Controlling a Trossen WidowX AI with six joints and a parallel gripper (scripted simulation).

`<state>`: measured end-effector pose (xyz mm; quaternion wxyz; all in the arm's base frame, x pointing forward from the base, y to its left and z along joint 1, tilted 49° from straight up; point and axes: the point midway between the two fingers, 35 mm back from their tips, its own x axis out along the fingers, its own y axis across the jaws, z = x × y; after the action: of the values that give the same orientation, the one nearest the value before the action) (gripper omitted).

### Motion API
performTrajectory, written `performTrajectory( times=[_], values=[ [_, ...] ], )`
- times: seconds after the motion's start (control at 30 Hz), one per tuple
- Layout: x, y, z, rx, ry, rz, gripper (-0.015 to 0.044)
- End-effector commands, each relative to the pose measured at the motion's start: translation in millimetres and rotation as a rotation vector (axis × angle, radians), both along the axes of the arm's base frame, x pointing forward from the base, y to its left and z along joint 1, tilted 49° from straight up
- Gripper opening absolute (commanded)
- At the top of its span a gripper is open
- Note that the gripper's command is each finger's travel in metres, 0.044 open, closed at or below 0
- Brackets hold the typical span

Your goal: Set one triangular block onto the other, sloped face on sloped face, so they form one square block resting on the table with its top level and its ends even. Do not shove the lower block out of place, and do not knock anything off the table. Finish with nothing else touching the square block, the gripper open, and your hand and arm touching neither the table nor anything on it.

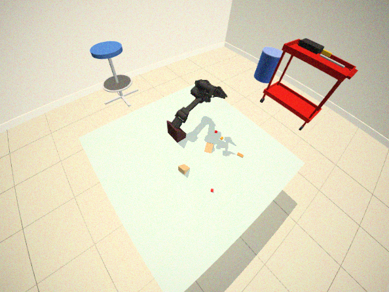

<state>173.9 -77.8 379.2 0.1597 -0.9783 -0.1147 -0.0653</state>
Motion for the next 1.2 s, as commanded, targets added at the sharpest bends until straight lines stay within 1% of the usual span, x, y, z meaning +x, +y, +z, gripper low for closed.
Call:
performTrajectory(
  times=[0.0, 0.03, 0.07, 0.23, 0.33, 0.47, 0.87, 1.17],
  values=[
    [1, 0, 1, 0.013, -0.003, 0.006, 0.0426],
    [4, -1, 4, 0.052, -0.012, 0.024, 0.0440],
    [8, -2, 8, 0.118, -0.025, 0.053, 0.0440],
    [45, -9, 23, 0.518, -0.035, 0.187, 0.0440],
    [73, -9, 20, 0.746, 0.016, 0.227, 0.0440],
    [110, 0, 2, 1.003, 0.136, 0.232, 0.0440],
    [151, 35, -42, 1.269, 0.385, 0.155, 0.0440],
    [165, 78, -90, 1.377, 0.645, 0.018, 0.0440]
  ],
)
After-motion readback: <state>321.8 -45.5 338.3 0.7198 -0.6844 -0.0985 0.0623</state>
